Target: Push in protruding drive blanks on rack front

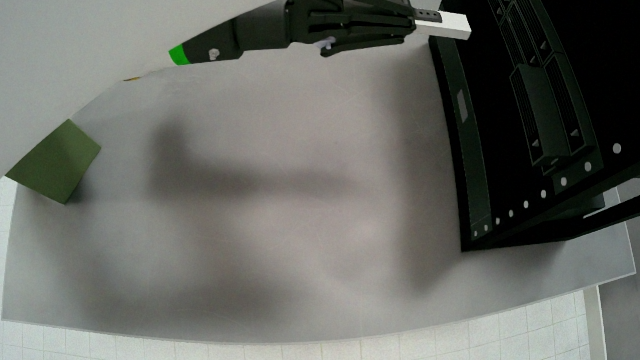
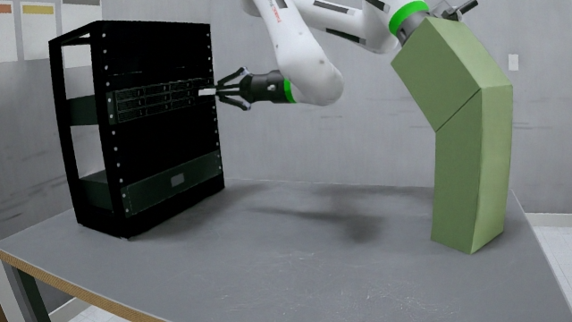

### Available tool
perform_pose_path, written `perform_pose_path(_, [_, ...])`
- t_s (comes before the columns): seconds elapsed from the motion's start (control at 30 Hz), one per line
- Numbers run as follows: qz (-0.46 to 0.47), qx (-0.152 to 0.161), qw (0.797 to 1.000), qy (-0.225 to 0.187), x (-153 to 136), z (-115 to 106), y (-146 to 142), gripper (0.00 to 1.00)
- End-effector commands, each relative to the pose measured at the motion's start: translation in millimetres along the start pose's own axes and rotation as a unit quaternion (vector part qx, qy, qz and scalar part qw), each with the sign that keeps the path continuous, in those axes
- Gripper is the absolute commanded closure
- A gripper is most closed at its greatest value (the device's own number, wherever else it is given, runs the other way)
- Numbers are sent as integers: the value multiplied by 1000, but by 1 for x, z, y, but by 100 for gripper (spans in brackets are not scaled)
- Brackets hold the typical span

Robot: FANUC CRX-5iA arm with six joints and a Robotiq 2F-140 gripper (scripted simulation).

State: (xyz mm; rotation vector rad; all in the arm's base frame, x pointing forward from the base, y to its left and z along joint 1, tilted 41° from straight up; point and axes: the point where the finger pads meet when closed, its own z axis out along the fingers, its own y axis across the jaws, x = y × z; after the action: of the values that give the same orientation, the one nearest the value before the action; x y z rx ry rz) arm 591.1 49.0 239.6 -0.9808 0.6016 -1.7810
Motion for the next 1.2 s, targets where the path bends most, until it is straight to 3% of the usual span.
perform_pose_path(0.0, [0,0,1000,0,0,0,-1,90])
perform_pose_path(0.23, [0,0,1000,0,0,-1,-28,90])
perform_pose_path(0.47, [0,0,1000,0,0,6,-29,90])
perform_pose_path(0.67, [0,0,1000,0,0,37,-29,90])
perform_pose_path(1.17, [0,0,1000,0,0,38,-29,90])
